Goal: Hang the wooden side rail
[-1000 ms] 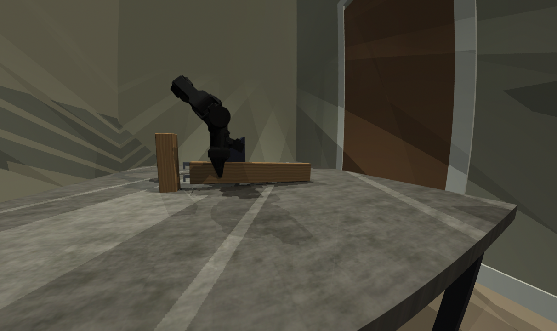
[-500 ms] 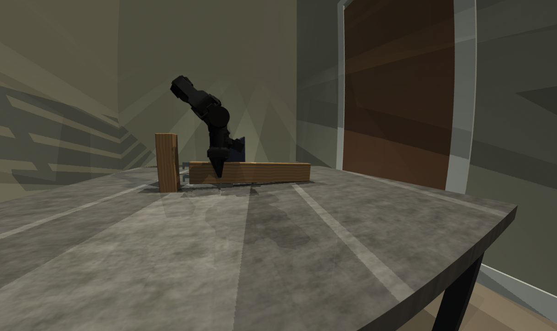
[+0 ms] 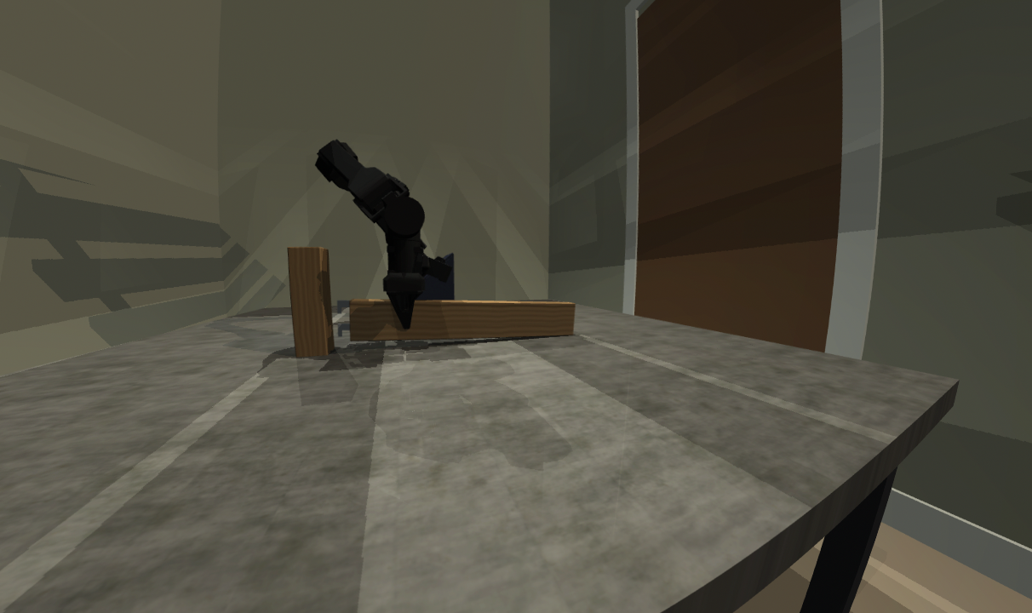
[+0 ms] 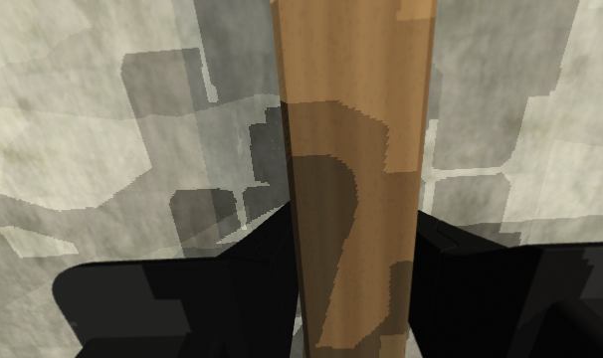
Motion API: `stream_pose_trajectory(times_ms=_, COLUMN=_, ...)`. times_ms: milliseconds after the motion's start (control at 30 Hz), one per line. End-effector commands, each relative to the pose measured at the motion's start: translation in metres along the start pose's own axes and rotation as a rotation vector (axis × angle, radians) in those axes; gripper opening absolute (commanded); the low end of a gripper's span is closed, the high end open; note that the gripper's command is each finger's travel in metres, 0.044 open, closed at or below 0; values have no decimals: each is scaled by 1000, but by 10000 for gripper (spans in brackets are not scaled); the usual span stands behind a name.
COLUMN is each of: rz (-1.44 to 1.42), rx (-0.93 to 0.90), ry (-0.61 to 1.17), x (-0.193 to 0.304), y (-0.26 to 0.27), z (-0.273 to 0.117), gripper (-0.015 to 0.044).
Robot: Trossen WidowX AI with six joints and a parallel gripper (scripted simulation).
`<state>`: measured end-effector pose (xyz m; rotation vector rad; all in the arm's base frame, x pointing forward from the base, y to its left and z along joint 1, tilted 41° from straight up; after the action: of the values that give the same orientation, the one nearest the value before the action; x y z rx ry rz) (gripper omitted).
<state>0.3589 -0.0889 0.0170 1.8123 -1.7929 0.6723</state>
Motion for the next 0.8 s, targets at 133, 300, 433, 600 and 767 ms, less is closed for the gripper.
stream_pose_trajectory(times_ms=133, rz=0, rx=7, ry=2, x=3, y=-1, z=-3, gripper=0)
stream_pose_trajectory(times_ms=300, rz=0, rx=7, ry=2, x=3, y=0, z=-3, gripper=0)
stream_pose_trajectory(times_ms=433, rz=0, rx=7, ry=2, x=3, y=0, z=-3, gripper=0)
stream_pose_trajectory(times_ms=600, rz=0, rx=7, ry=2, x=4, y=-1, z=-2, gripper=0)
stream_pose_trajectory(times_ms=767, rz=0, rx=7, ry=2, x=5, y=-1, z=-2, gripper=0)
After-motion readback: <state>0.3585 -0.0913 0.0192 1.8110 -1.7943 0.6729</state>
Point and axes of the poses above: the point midway between the two fingers, 35 mm back from their tips, its own z axis out along the fingers, its own y axis across the jaws, x = y × z, the point moved 2 cm from there along -z, back along the fingers, and after that the axes turned 3 degrees about -z, right-handed, at the moved point
